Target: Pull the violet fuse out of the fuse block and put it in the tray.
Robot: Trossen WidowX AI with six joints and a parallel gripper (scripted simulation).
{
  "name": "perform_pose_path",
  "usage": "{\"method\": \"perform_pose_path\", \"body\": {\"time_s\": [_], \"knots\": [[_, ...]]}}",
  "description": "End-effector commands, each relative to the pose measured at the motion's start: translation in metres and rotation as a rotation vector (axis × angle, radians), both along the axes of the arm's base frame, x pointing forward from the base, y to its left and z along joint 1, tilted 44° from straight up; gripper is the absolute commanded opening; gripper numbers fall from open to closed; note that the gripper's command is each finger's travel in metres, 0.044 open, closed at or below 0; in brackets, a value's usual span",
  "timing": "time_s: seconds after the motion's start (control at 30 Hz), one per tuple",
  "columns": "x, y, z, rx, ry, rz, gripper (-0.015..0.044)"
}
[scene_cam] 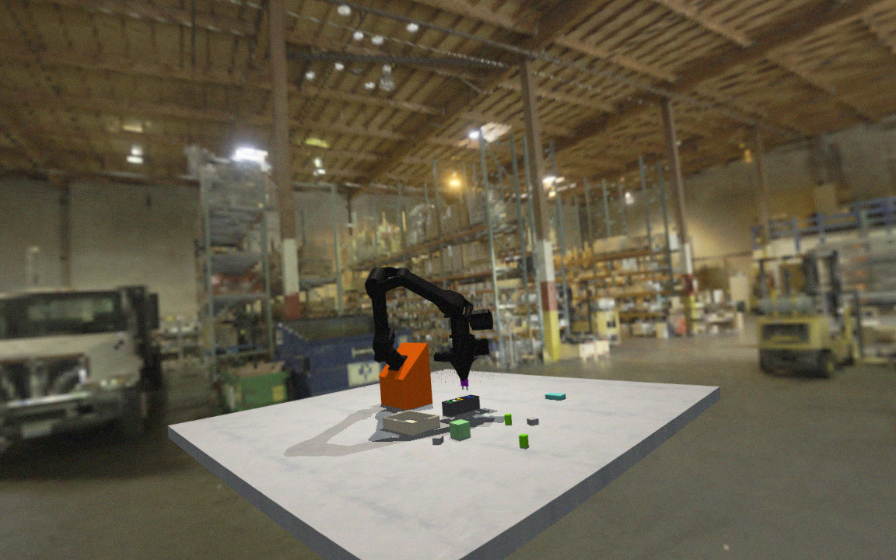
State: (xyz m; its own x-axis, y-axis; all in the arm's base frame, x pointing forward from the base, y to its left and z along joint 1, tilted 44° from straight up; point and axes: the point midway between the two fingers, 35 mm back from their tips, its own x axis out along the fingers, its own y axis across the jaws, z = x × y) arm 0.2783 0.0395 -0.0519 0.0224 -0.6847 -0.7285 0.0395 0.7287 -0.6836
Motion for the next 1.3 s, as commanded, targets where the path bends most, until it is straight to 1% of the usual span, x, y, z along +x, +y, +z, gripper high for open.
{"method": "perform_pose_path", "body": {"time_s": [0.0, 0.27, 0.5, 0.97, 1.27], "knots": [[0.006, -0.009, 0.010, 0.009, 0.003, -0.004, 0.0000], [0.022, -0.046, 0.048, 0.026, 0.003, -0.001, 0.0000], [0.027, -0.083, 0.082, 0.027, 0.001, 0.001, 0.0000], [0.012, -0.158, 0.151, -0.010, 0.000, -0.005, 0.0000], [0.010, -0.165, 0.150, -0.013, 0.001, -0.006, 0.0000]]}}
